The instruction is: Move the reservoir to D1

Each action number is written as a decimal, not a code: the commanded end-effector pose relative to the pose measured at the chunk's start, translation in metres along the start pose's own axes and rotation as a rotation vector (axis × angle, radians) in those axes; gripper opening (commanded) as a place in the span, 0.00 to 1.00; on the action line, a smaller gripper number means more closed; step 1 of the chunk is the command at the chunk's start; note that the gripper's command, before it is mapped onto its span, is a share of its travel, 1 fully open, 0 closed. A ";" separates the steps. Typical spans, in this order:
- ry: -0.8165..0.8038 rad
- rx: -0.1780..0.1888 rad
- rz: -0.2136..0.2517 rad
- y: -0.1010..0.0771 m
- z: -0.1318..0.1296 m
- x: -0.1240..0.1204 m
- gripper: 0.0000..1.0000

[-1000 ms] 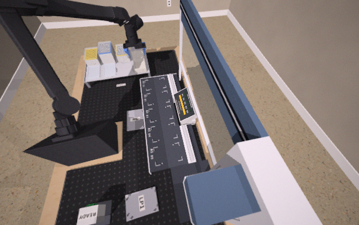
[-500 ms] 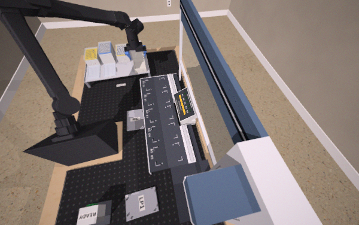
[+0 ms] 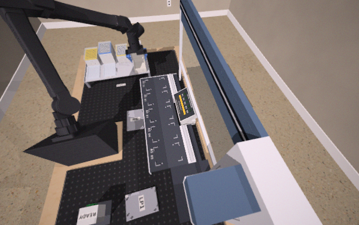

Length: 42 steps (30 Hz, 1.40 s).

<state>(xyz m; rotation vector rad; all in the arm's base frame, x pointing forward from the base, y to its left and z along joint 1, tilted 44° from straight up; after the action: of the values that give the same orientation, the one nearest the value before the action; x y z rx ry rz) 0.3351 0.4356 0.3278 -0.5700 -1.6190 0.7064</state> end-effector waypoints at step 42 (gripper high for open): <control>-0.013 -0.030 -0.031 0.023 -0.006 0.016 0.00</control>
<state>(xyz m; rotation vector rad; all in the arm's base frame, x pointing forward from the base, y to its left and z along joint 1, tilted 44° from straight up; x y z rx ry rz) 0.3336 0.4631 0.3012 -0.5681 -1.6202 0.7053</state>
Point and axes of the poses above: the point where the finger pads meet when closed, its own y axis out along the fingers, its own z axis across the jaws, x = y × z, the point moved 1 cm from there along -y, back along the fingers, and after that the axes turned 9 degrees about -y, right-handed, at the moved point
